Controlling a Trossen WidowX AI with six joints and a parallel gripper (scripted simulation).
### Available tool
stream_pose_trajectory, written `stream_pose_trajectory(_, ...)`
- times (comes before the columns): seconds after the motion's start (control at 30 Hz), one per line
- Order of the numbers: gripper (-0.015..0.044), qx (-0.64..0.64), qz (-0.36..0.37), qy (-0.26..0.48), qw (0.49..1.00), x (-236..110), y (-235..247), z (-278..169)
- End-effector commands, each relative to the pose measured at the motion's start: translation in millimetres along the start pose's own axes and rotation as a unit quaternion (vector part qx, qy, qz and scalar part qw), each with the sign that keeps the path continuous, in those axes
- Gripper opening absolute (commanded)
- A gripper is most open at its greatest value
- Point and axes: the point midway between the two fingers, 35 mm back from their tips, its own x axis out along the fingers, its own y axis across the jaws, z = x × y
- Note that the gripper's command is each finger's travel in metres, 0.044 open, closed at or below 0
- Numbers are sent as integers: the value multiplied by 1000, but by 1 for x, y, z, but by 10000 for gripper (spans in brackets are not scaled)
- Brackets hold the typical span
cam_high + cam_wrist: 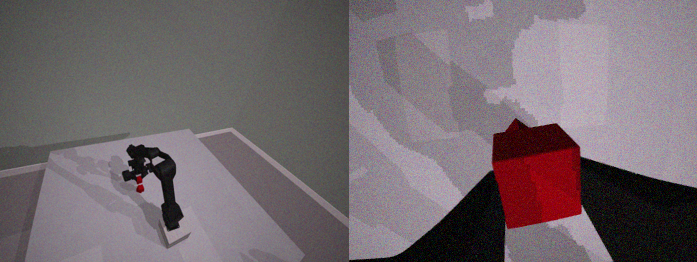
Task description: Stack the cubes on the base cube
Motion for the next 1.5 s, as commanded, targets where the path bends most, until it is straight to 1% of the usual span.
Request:
stream_pose_trajectory(0.0, 105, 4, 2, 2, 1000, 8, 0, -1)
stream_pose_trajectory(0.37, 105, 4, 2, 2, 1000, 10, 0, -1)
stream_pose_trajectory(0.73, 105, 2, 2, 2, 1000, 38, 1, 0)
stream_pose_trajectory(1.47, 105, 0, 2, 2, 1000, 39, 1, 0)
